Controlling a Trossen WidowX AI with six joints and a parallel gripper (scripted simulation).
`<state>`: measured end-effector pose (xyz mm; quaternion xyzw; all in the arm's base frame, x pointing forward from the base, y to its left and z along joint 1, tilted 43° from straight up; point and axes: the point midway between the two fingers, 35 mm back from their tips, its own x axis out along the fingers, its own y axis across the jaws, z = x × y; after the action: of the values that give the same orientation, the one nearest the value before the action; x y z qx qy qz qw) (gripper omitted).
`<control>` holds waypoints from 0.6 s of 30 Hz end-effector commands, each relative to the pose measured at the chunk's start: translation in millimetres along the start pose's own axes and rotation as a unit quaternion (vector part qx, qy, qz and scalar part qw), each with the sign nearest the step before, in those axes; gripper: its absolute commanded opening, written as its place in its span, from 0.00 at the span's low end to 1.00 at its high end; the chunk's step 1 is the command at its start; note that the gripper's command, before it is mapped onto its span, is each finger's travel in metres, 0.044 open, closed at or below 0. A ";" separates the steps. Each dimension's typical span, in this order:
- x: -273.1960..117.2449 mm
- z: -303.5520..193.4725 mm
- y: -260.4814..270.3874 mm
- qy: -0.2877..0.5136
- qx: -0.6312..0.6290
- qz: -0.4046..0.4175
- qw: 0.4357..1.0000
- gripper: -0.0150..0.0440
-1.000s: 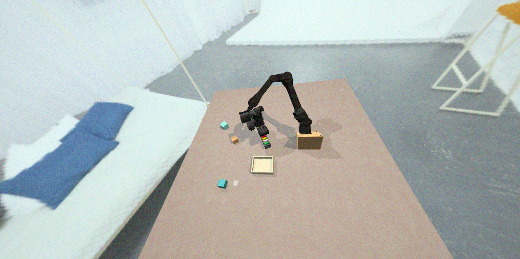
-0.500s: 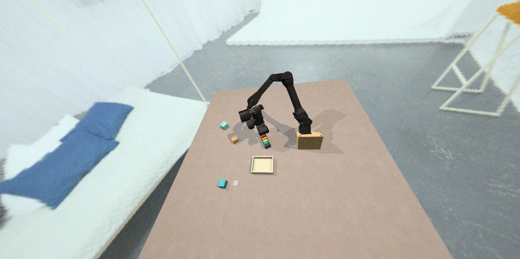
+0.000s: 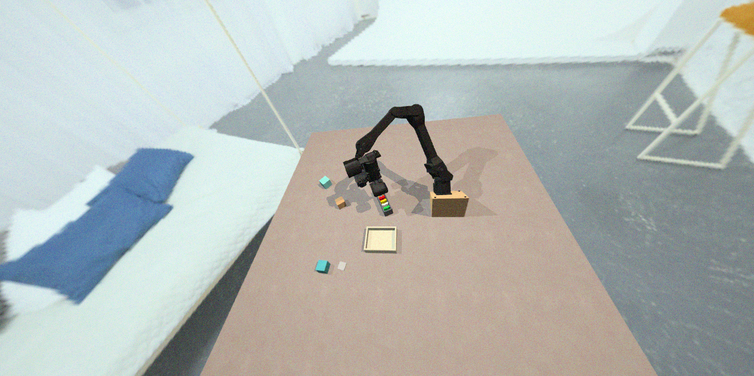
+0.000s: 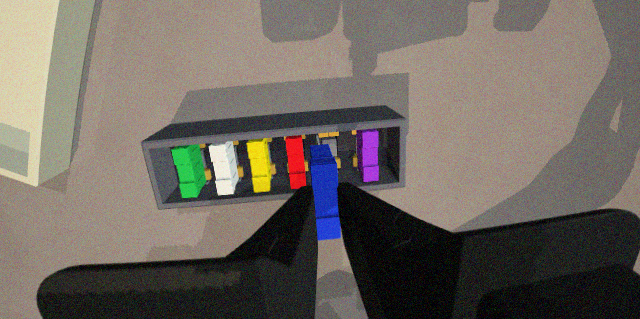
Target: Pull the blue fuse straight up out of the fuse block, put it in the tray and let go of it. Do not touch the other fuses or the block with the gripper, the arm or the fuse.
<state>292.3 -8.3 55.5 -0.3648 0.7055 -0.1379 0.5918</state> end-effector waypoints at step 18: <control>-6.5 54.8 112.9 -0.003 -0.003 0.011 1.000 0.25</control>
<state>305.1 71.9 -9.2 -0.3627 0.7069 -0.1279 0.5936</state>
